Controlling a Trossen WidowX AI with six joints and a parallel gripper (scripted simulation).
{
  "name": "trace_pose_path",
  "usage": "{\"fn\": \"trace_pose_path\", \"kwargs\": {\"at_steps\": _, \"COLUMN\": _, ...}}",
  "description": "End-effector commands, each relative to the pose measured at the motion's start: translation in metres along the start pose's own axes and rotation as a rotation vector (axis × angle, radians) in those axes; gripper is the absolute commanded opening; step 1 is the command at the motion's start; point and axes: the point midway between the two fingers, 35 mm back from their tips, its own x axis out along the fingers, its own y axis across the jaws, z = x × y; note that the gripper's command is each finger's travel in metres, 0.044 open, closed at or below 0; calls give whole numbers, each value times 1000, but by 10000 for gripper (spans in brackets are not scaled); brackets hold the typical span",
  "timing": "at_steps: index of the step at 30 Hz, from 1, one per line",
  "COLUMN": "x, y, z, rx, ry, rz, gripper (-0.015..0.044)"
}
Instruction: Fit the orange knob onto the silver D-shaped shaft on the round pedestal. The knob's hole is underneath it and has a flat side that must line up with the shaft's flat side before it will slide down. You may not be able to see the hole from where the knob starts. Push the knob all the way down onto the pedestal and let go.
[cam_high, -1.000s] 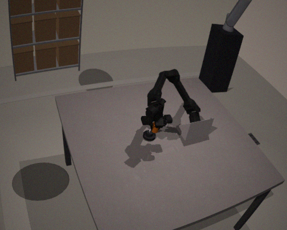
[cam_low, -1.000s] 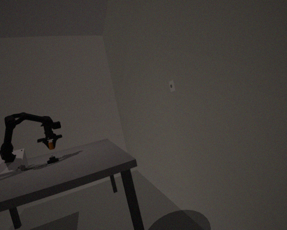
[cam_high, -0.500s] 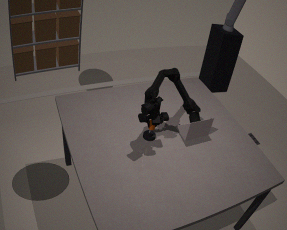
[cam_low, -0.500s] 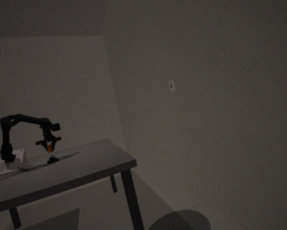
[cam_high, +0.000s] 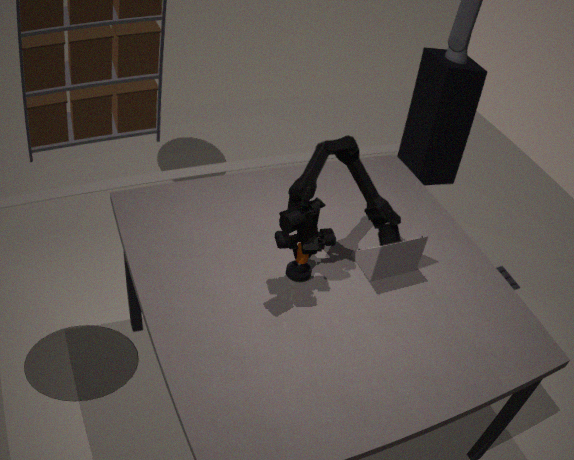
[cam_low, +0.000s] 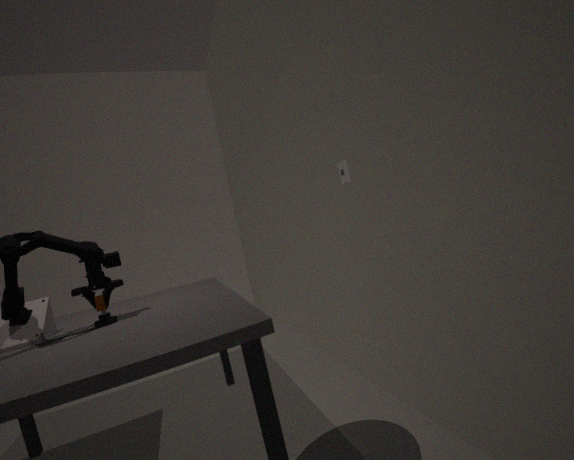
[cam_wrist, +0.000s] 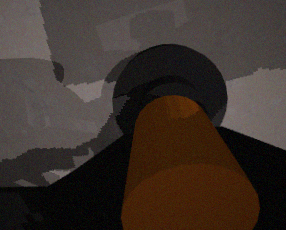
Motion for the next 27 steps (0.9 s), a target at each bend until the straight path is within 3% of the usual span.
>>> {"fn": "trace_pose_path", "kwargs": {"at_steps": 1, "x": 1, "y": -1, "z": 0, "rx": -3, "ry": 1, "rz": -12, "gripper": 0}}
{"fn": "trace_pose_path", "kwargs": {"at_steps": 27, "x": -1, "y": -1, "z": 2, "rx": 0, "ry": 1, "rz": -12, "gripper": 0}}
